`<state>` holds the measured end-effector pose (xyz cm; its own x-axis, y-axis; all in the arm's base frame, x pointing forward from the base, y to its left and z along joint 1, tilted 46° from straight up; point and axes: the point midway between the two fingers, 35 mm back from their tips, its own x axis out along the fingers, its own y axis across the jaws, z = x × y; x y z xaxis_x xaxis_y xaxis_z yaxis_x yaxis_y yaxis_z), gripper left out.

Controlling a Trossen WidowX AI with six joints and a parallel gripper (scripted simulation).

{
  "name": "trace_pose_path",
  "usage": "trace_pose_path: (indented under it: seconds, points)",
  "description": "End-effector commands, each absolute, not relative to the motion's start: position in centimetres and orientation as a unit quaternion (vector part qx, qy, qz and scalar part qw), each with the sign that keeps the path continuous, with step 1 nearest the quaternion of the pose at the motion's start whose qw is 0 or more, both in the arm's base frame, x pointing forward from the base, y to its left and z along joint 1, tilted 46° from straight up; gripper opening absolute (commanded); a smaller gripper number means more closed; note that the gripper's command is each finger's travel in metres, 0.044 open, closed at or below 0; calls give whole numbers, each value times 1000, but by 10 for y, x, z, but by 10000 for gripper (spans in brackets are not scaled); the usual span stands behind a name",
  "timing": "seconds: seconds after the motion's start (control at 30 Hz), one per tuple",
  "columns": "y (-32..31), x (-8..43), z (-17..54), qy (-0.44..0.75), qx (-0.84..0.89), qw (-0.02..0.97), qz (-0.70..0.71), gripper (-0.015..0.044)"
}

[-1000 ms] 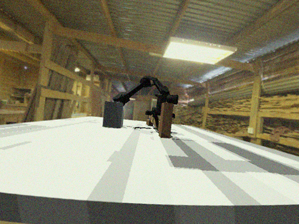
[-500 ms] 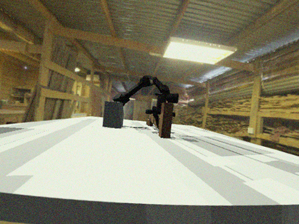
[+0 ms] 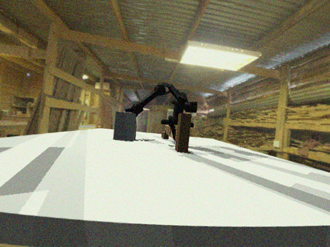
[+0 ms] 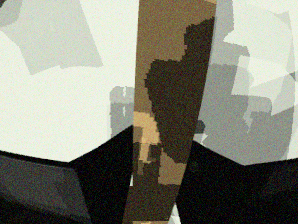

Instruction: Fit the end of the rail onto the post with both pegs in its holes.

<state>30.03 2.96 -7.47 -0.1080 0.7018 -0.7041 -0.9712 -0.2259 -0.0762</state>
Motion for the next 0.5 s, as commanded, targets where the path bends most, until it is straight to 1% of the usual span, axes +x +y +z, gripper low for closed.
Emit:
trace_pose_path:
  seconds: [0.0, 0.47]
  points:
    - [26, 303, -71, 208, -322, 590, 711, 0]
    - [21, 304, -66, 208, -322, 590, 711, 0]
